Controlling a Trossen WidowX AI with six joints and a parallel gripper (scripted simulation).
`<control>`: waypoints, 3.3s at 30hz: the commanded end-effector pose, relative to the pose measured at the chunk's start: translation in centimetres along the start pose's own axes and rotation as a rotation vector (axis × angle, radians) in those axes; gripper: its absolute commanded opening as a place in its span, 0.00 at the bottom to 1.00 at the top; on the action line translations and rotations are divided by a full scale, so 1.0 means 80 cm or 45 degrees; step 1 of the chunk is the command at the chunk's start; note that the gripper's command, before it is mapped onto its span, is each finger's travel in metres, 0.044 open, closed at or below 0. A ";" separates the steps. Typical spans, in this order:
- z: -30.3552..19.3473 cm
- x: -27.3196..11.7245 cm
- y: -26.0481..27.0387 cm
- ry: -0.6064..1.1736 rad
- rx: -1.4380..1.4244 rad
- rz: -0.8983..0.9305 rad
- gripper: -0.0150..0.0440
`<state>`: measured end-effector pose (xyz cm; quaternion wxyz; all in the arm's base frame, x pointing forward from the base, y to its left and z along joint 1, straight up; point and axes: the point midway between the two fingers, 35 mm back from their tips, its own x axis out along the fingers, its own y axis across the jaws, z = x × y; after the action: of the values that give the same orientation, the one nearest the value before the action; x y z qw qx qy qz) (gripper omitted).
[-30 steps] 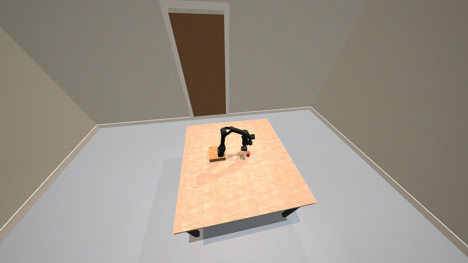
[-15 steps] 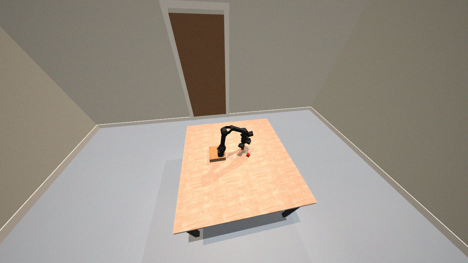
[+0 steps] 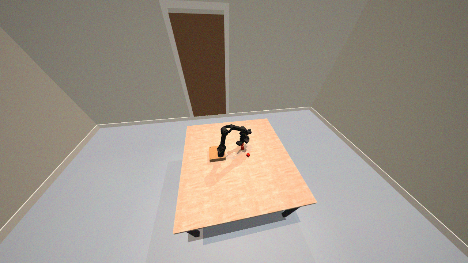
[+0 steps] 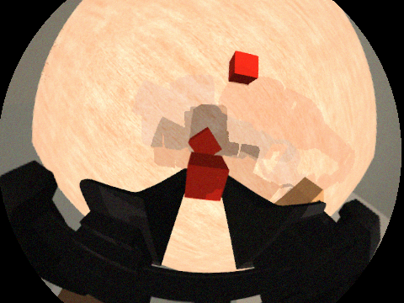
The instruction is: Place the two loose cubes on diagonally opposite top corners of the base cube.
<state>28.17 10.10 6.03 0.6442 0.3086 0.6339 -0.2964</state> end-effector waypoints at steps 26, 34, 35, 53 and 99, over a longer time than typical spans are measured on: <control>-0.002 0.035 0.002 -0.001 0.029 0.004 0.43; -0.002 0.035 0.002 -0.001 0.029 0.004 0.43; -0.002 0.036 0.002 -0.001 0.027 0.004 0.43; -0.002 0.036 0.002 -0.001 0.027 0.004 0.60; 0.104 -0.036 -0.017 -0.021 -0.043 0.004 0.70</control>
<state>31.02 5.56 7.72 0.6486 0.3022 0.6341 -0.2932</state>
